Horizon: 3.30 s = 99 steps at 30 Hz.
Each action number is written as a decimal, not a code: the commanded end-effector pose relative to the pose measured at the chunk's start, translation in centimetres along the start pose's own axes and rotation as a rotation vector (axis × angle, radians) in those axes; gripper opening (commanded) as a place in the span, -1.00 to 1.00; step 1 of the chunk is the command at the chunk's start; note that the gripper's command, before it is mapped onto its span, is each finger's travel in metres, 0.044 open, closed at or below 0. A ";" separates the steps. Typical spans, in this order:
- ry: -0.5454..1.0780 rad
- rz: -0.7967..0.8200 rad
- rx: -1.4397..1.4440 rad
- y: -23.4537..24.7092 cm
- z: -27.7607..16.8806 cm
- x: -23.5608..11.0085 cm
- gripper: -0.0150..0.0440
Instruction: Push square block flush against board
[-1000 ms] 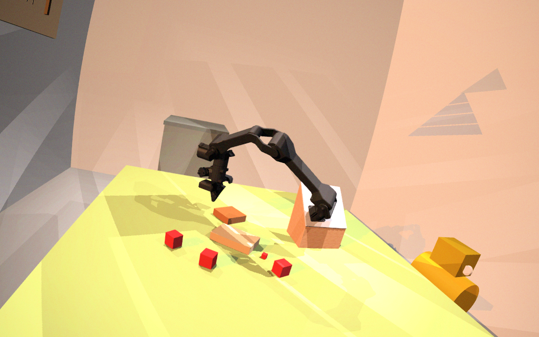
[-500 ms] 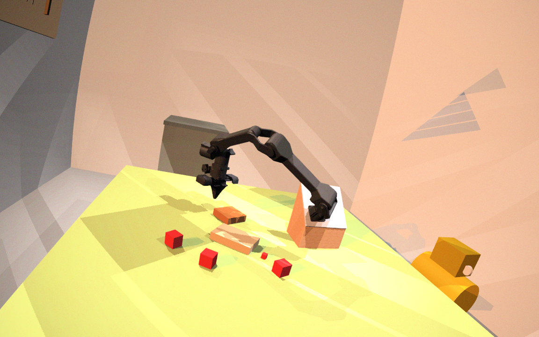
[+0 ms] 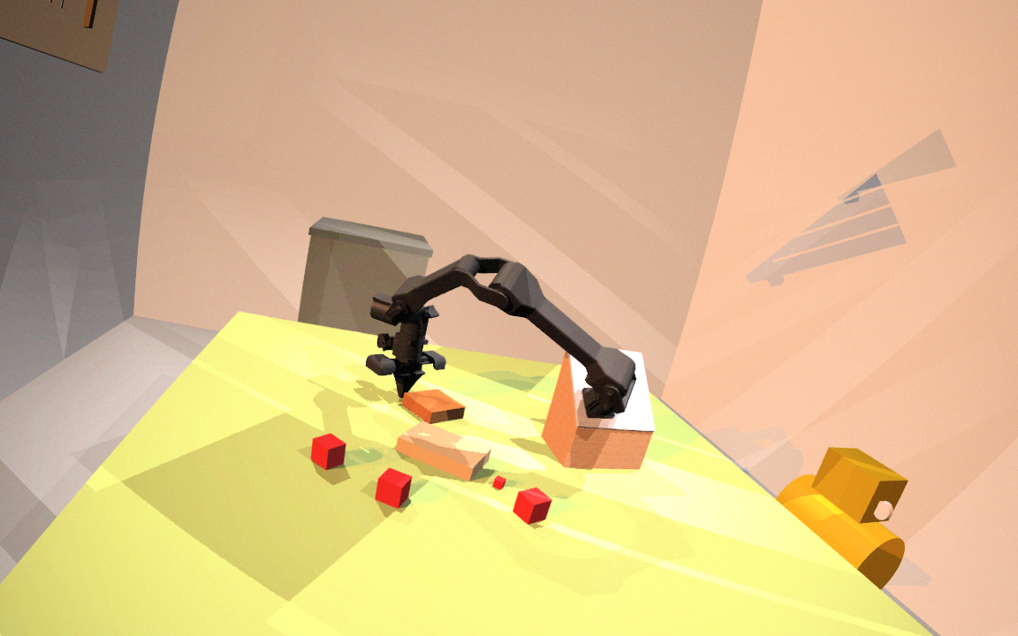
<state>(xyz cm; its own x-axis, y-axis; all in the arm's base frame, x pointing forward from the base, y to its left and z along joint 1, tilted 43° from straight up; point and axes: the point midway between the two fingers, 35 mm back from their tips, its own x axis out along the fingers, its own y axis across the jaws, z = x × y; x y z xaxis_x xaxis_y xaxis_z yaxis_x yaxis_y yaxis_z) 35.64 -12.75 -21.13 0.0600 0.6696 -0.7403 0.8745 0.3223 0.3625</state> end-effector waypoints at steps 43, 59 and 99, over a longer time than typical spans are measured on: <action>-0.002 0.007 0.007 0.4 -4.9 -0.1 -0.49; 0.000 0.006 0.007 0.4 -6.8 -0.1 -0.49; -0.001 0.007 0.007 0.5 -6.1 -0.1 -0.49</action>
<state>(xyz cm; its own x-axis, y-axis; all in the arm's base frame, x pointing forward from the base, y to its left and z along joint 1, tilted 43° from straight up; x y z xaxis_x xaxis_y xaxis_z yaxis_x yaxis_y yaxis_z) 32.97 -8.12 -17.17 0.0659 0.6734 -0.7363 0.8786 0.3106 0.3627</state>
